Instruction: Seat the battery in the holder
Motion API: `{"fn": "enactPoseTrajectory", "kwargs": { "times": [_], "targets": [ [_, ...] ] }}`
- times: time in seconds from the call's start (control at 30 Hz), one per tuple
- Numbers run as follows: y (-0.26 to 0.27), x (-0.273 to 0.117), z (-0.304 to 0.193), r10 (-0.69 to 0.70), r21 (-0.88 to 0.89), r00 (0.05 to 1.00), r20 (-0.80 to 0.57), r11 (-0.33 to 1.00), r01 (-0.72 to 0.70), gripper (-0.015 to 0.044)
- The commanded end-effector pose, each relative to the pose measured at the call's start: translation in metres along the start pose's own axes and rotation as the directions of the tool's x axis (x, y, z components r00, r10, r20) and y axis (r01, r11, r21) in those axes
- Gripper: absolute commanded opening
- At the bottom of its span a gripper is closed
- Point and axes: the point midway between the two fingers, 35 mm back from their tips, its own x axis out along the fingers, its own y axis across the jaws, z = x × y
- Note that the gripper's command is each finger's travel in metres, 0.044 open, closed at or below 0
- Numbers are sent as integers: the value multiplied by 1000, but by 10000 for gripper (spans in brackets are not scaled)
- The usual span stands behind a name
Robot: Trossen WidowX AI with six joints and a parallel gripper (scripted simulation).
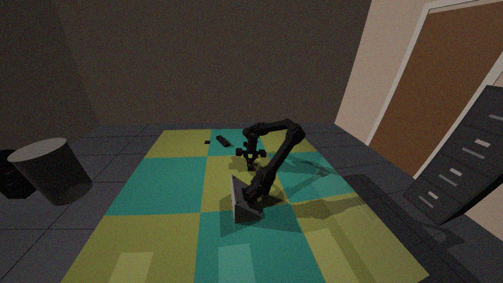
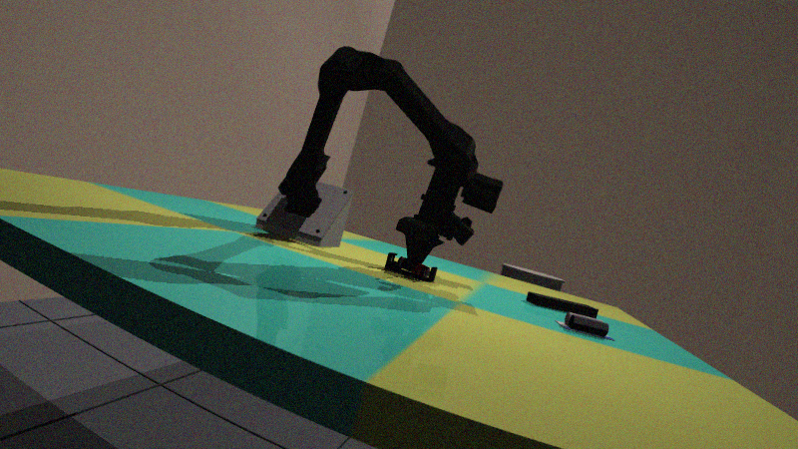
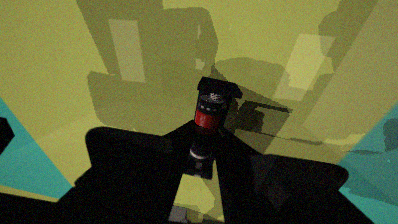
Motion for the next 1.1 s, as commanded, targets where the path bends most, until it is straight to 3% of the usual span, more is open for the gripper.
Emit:
{"fn": "enactPoseTrajectory", "kwargs": {
  "times": [0.0, 1.07],
  "targets": [
    [-1, 1, 1, -6, 3, 1000, 24, 1000, 6, 67],
    [-3, 3, -10, 10, 2, 993, 115, 1000, -10, 67]
  ]
}}
